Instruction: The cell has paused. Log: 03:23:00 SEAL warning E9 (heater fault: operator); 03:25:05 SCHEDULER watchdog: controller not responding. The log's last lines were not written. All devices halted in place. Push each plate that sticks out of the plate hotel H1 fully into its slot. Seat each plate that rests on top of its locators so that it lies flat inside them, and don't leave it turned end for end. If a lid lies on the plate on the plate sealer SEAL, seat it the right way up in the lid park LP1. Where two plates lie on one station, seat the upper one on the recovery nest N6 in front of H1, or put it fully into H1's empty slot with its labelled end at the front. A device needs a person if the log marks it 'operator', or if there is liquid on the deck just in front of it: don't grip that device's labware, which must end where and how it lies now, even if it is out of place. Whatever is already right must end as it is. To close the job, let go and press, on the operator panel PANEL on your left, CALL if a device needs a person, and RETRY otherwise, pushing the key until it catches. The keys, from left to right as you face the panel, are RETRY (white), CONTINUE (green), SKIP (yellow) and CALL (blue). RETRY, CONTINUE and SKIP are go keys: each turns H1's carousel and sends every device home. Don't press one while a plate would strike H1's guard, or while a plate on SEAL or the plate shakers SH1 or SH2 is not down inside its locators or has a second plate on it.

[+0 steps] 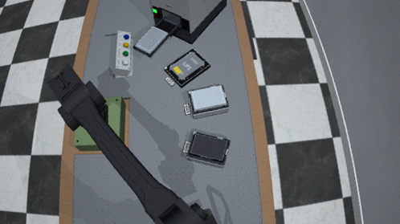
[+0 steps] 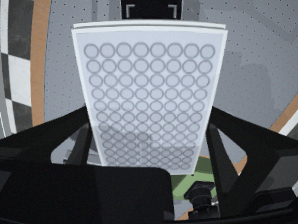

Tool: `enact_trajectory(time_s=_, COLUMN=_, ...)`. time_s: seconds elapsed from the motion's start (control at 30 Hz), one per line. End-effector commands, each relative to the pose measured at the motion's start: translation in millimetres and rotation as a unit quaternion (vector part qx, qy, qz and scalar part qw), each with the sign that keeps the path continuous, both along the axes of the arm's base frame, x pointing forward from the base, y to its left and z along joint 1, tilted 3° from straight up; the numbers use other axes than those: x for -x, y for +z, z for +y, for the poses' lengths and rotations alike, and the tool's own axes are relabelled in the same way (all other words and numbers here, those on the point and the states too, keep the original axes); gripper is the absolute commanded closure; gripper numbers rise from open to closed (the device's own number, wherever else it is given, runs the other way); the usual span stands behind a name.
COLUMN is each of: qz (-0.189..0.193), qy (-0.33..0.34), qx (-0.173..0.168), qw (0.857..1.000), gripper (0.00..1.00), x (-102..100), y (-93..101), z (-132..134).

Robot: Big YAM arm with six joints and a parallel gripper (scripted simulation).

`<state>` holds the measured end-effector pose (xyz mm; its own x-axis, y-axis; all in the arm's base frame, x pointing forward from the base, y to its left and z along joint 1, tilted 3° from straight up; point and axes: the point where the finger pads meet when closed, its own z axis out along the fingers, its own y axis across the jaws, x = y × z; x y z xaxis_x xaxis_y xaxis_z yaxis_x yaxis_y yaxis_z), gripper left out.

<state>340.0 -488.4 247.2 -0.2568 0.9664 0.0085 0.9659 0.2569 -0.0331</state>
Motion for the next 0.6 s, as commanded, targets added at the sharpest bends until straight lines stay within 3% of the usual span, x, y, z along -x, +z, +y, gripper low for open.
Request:
enact_trajectory(time_s=0.0, qz=0.006, qy=-0.003, qx=-0.006, qw=1.0, gripper=0.16, x=1.3, y=0.7, z=5.5)
enact_trajectory(time_s=0.23, qz=-0.002, qy=-0.003, qx=0.005, qw=1.0, gripper=0.16, x=3.8, y=11.1, z=8.2)
enact_trajectory(time_s=0.57, qz=-0.006, qy=-0.003, qx=0.011, qw=1.0, gripper=0.16, x=2.7, y=0.5, z=3.5)
